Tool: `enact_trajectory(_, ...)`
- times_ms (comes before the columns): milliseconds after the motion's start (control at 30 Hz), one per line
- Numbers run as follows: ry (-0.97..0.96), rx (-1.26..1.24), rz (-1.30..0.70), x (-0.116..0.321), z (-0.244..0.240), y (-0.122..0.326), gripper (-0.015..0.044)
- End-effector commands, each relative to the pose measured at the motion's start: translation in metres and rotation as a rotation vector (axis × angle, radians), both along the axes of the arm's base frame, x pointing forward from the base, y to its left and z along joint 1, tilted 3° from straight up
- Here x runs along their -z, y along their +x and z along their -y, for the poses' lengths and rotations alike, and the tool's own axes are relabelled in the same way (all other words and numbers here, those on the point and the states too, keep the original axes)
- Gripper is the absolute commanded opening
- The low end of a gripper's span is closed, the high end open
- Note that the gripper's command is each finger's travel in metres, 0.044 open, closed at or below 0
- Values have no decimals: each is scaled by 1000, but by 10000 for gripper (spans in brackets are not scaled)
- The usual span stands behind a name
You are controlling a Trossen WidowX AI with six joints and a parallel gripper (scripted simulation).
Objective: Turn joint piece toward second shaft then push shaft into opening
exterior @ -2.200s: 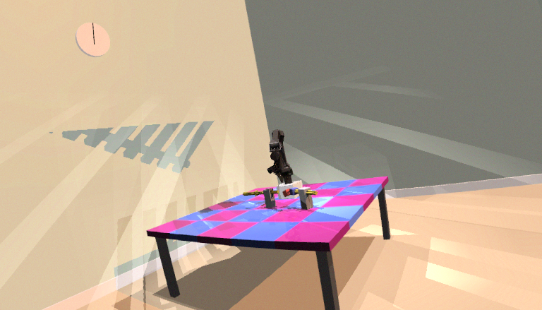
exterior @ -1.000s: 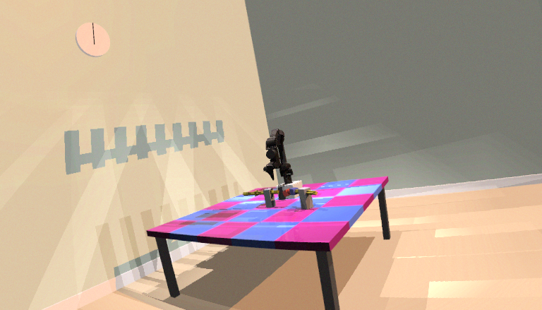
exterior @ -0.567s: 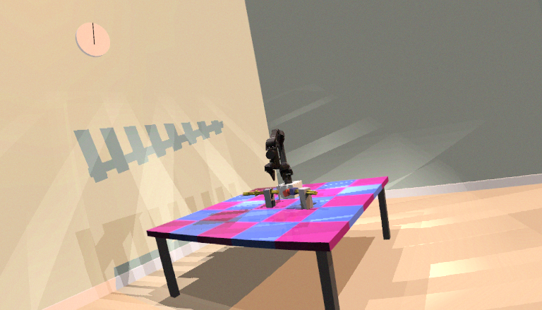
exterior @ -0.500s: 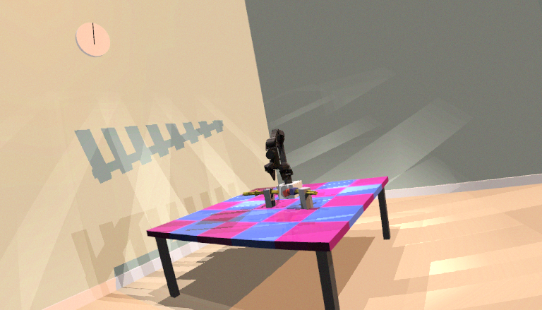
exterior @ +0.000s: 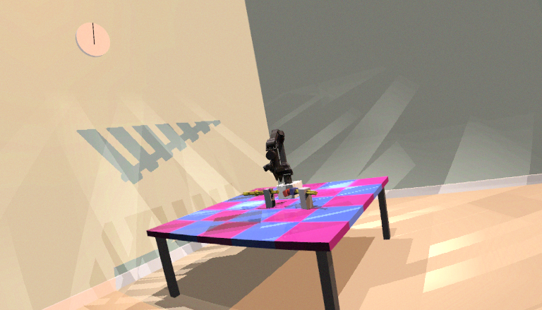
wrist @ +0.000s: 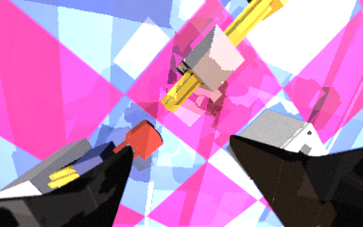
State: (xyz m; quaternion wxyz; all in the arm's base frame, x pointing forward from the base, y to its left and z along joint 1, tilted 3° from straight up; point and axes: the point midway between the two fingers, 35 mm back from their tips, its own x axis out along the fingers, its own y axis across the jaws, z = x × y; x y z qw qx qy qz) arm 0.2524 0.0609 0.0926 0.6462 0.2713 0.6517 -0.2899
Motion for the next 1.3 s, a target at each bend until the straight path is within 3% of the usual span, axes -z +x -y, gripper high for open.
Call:
enact_trajectory(0, -5, 130, 5, 2, 0, 1, 440)
enact_trajectory(1000, -19, 1020, 25, 12, 1, 0, 440)
enact_trajectory(1267, -19, 1064, 26, 13, 1, 0, 440)
